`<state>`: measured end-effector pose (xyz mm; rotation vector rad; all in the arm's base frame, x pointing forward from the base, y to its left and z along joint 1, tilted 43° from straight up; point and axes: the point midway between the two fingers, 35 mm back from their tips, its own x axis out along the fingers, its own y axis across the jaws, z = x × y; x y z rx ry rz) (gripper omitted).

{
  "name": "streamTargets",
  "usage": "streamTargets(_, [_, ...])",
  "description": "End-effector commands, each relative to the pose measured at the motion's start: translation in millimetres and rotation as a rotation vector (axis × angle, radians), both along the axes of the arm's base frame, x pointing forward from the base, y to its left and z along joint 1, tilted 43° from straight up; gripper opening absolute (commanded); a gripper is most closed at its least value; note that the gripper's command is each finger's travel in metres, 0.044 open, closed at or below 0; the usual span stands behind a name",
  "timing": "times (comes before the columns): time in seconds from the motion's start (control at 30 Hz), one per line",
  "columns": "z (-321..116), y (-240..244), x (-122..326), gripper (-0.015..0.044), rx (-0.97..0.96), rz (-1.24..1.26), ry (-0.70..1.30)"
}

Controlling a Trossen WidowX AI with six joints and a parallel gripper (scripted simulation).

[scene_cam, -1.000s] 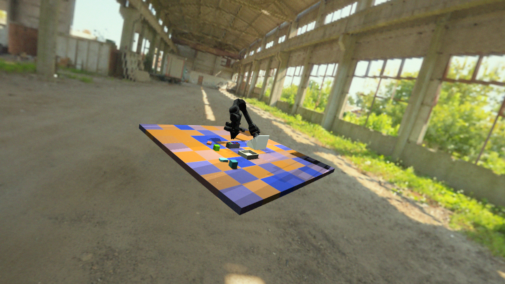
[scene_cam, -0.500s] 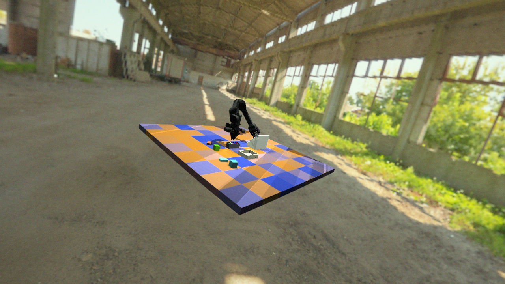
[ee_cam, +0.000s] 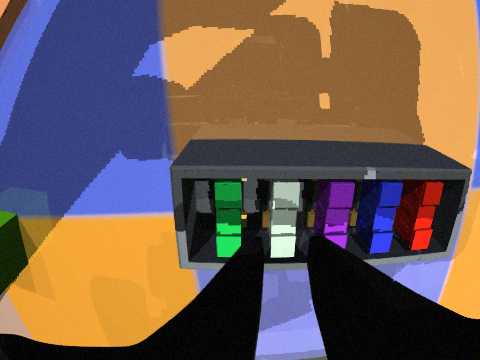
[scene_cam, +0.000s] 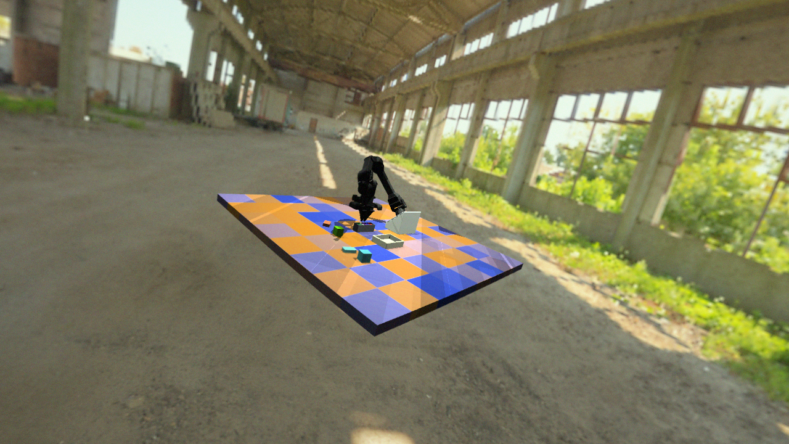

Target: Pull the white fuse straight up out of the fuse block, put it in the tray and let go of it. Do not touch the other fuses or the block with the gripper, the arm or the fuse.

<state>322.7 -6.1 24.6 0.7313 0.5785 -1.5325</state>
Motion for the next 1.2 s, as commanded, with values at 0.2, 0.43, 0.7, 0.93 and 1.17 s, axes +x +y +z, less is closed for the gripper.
streamTargets(0.2, [-6,-8,-2,0.0074,-0.006,-0.001,0.005])
streamTargets(0.43, [-6,-8,-2,0.0074,-0.006,-0.001,0.005])
streamTargets(0.7, [-8,-9,-2,0.0074,-0.006,-0.001,0.005])
streamTargets(0.93, [-13,-14,-2,0.0074,-0.006,-0.001,0.005])
streamTargets(1.17, [-14,-15,-2,0.0074,-0.007,-0.001,0.005])
